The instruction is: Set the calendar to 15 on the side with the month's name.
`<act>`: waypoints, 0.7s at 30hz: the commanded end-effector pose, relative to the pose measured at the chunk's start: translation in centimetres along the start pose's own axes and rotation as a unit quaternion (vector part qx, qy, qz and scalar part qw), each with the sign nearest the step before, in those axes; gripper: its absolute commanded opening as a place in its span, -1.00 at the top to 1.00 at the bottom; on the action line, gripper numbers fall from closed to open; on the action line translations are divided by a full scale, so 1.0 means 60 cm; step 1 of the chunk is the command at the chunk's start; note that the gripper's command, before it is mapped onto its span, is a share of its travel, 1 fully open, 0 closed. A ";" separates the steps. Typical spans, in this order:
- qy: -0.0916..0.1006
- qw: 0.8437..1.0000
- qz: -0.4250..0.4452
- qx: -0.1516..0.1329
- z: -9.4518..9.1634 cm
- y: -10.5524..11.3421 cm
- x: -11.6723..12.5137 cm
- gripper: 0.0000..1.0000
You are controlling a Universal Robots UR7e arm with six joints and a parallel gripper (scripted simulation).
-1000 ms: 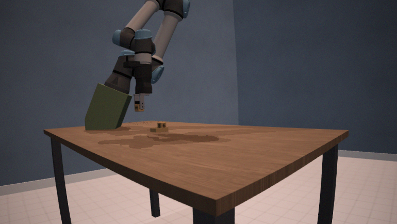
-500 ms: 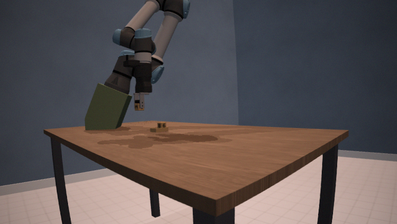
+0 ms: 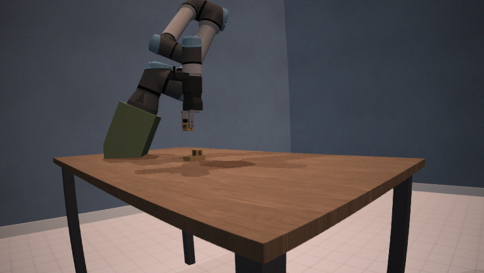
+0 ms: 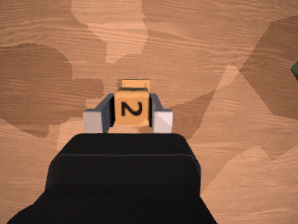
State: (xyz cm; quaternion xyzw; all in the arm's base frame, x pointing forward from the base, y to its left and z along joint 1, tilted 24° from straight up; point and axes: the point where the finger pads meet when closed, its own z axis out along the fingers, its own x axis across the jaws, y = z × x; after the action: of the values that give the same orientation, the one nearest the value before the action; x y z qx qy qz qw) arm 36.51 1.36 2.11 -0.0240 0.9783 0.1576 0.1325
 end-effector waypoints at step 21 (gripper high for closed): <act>0.000 1.000 0.001 0.000 0.007 0.012 0.001 -0.14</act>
State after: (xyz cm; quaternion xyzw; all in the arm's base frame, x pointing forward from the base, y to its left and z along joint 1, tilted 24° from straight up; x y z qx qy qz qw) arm 36.39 2.07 2.18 -0.0235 0.9783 0.1576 0.1321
